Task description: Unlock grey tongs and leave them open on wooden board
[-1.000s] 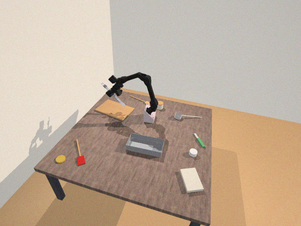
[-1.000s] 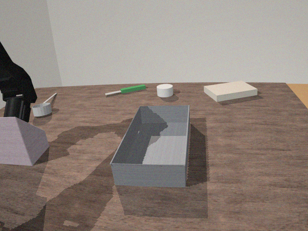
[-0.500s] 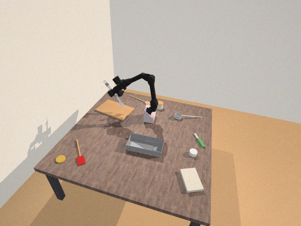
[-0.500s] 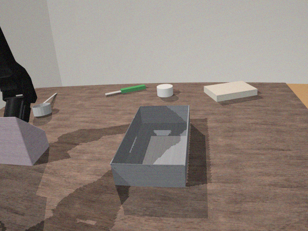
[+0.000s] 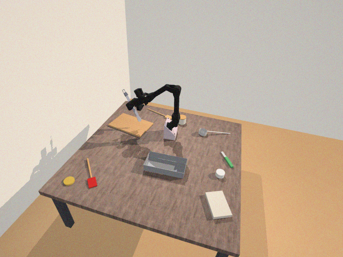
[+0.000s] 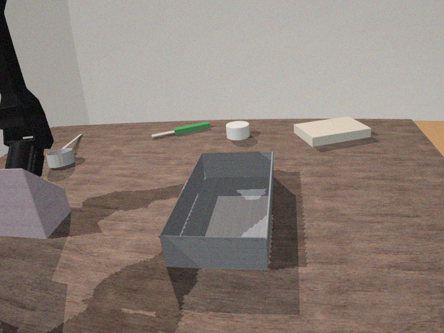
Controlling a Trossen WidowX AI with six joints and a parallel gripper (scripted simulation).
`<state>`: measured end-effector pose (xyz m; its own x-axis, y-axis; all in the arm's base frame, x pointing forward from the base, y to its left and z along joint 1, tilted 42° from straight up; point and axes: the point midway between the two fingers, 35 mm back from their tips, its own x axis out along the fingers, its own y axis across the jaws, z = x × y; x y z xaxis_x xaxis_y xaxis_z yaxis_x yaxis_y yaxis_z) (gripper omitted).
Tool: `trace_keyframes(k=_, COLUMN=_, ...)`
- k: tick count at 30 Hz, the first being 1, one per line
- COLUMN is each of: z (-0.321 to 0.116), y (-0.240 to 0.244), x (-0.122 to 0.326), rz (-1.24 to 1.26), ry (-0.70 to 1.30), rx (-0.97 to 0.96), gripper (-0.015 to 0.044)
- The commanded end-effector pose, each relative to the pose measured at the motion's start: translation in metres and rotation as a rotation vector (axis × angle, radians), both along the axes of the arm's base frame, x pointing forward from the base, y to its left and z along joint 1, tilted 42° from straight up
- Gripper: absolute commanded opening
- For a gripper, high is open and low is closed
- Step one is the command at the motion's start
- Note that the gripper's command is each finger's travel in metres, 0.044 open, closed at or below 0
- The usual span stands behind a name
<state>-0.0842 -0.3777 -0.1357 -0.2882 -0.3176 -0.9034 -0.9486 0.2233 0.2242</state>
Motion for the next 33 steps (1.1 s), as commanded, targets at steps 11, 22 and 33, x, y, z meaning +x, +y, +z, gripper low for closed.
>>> trace_keyframes(k=11, z=0.0204, y=0.0028, x=0.002, rz=0.018, ry=0.035, rx=-0.105, gripper=-0.015)
trace_keyframes(k=22, z=0.0204, y=0.0028, x=0.002, rz=0.018, ry=0.035, rx=-0.105, gripper=-0.015)
trace_keyframes(k=33, z=0.0204, y=0.0028, x=0.002, rz=0.018, ry=0.035, rx=-0.105, gripper=-0.015)
